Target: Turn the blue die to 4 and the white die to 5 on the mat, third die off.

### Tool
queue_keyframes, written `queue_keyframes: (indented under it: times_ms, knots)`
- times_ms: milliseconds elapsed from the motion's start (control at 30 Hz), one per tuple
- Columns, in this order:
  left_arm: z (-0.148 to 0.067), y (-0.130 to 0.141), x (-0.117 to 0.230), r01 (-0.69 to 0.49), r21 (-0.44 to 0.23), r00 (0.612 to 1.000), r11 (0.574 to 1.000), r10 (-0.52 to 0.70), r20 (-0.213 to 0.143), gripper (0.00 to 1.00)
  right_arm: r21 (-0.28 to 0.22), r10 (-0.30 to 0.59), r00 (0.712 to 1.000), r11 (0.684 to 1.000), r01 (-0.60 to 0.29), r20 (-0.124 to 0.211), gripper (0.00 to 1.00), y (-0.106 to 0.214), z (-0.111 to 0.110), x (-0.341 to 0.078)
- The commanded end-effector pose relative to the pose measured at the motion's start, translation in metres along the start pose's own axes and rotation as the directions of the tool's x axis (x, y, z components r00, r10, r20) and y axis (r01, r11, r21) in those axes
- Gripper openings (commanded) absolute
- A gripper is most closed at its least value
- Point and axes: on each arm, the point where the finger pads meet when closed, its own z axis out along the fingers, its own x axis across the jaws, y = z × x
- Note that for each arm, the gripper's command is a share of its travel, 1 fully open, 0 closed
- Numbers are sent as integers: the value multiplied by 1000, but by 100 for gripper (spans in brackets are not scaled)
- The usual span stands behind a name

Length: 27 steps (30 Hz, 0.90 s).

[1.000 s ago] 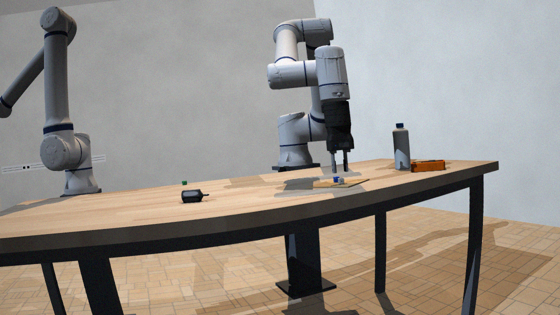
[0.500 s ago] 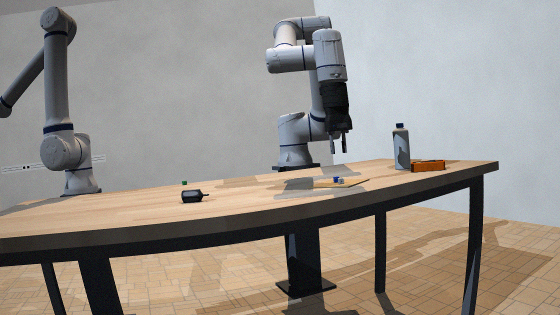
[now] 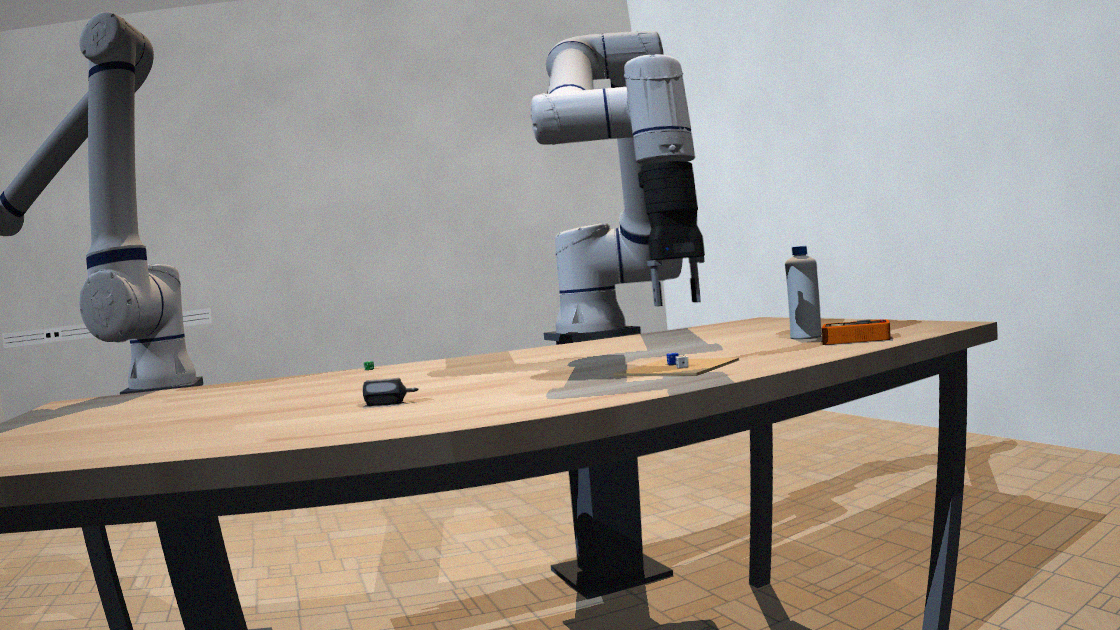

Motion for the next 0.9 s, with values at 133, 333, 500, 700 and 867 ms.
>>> queue_keyframes:
  times_ms: [133,333,500,700,867]
  knots:
    - [-2,1,0,0,-2,1000,1000,0,0,100,-2,0,1000,1000,0,0,100,1,-1,0]
    - [-3,1,0,0,-2,1000,1000,0,0,100,-2,0,1000,1000,0,0,100,1,-1,0]
    - [-12,1,0,0,-2,1000,1000,0,0,100,-2,0,1000,1000,0,0,100,1,-1,0]
    - [-40,1,0,0,-2,1000,1000,0,0,100,-2,0,1000,1000,0,0,100,1,-1,0]
    - [-65,0,0,0,-2,1000,1000,0,0,100,-2,0,1000,1000,0,0,100,1,-1,0]
